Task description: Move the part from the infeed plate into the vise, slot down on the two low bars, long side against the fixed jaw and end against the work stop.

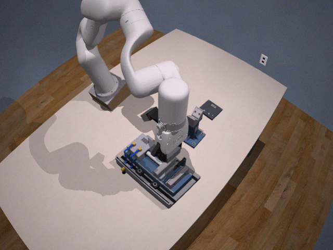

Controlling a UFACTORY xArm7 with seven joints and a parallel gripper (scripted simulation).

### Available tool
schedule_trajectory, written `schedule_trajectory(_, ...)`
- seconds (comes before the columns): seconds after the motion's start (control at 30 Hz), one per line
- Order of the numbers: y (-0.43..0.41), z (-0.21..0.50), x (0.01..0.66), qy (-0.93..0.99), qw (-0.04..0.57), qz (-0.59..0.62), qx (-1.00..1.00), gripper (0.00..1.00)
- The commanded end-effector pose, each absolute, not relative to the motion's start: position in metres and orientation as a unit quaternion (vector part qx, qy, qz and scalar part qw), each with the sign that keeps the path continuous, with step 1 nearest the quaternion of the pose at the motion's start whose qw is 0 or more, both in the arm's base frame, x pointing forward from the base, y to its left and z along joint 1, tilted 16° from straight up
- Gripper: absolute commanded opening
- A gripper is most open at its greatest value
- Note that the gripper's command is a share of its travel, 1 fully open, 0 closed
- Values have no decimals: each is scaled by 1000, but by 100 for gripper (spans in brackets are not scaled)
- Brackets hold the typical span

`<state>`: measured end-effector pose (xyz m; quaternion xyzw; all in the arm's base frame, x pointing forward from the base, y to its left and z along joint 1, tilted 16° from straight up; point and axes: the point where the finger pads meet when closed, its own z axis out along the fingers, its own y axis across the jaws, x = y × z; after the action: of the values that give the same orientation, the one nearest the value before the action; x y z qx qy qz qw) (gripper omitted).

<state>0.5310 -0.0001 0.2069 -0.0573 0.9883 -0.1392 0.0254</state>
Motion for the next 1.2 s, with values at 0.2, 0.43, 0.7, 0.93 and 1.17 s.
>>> schedule_trajectory(0.2,-4,210,533,987,26,-140,-69,0)
schedule_trajectory(0.43,-5,210,533,987,25,-140,-73,0)
schedule_trajectory(0.7,-5,210,533,987,25,-140,-73,0)
schedule_trajectory(0.93,-5,210,533,987,25,-140,-73,0)
schedule_trajectory(1.17,-5,210,533,987,25,-140,-73,0)
